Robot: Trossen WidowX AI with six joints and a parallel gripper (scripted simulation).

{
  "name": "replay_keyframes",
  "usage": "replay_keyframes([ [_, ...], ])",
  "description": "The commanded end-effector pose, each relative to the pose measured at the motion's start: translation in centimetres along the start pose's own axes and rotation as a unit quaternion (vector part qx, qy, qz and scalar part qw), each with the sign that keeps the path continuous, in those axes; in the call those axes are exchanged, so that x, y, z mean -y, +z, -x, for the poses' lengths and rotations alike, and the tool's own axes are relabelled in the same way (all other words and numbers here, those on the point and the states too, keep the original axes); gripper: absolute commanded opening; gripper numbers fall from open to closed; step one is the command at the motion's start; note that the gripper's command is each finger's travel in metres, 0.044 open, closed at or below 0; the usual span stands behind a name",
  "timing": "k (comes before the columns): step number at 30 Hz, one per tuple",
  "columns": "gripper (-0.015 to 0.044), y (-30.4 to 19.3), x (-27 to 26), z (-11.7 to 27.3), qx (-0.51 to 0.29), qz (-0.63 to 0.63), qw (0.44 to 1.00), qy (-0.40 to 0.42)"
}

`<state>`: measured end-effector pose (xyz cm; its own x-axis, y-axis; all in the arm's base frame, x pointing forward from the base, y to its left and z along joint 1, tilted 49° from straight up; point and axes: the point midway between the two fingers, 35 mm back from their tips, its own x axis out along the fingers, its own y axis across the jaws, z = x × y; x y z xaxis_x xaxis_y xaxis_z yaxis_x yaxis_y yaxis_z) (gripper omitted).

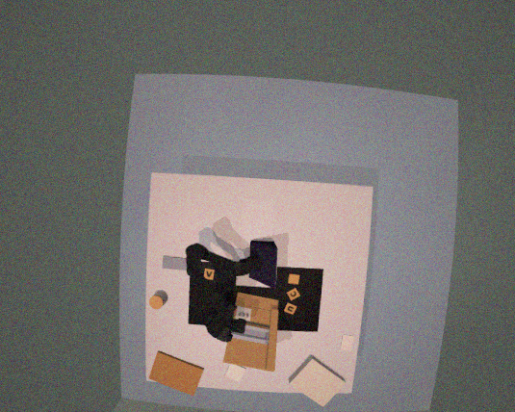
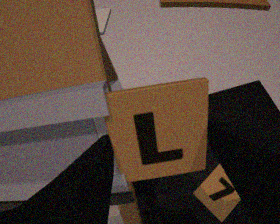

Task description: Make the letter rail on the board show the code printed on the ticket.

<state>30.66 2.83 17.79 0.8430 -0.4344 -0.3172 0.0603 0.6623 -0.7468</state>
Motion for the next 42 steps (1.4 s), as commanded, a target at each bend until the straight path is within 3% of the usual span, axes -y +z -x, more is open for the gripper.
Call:
replay_keyframes([
  [1,0.0,0.0,-0.2,0.0,-0.001,-0.002,1.0,-0.002],
  [42,0.0,0.0,-2.3,0.0,-0.001,-0.002,1.0,-0.002],
])
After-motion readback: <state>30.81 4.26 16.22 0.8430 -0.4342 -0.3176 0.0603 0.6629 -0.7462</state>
